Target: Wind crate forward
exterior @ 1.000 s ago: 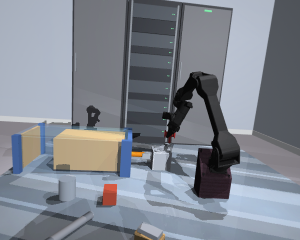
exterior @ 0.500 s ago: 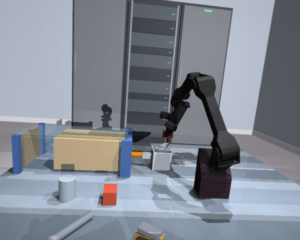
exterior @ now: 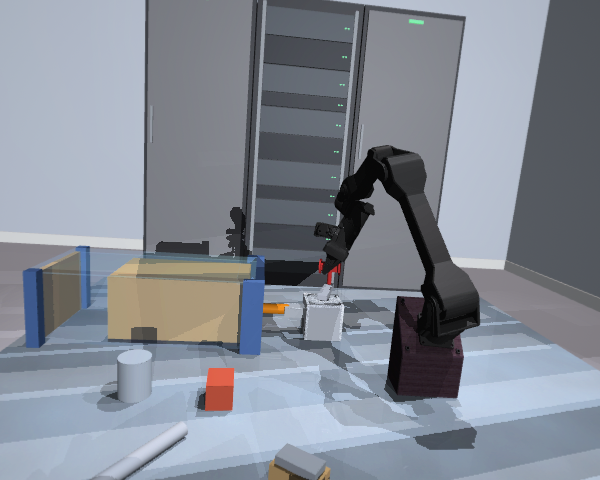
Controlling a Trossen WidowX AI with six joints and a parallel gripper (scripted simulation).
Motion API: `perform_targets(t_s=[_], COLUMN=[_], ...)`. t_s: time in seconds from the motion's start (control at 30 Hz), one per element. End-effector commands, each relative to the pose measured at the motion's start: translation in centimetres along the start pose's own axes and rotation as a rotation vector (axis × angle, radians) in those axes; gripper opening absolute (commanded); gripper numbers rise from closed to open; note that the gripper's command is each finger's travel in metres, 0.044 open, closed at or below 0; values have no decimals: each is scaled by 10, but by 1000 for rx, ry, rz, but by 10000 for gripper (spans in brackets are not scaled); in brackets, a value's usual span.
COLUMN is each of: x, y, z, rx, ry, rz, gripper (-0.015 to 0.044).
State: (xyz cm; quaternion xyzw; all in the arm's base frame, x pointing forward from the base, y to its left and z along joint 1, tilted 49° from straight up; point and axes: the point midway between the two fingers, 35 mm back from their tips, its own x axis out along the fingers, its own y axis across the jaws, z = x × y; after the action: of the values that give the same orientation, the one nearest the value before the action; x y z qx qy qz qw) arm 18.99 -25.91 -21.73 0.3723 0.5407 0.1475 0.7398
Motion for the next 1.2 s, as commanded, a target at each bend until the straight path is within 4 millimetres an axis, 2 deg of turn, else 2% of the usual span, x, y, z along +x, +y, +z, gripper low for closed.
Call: perform_targets(t_s=[0.0, 1.17], x=[9, 25], y=[4, 21], z=[17, 52], rx=[-26, -27], ry=[-22, -24], rz=[10, 14], gripper=[0, 0])
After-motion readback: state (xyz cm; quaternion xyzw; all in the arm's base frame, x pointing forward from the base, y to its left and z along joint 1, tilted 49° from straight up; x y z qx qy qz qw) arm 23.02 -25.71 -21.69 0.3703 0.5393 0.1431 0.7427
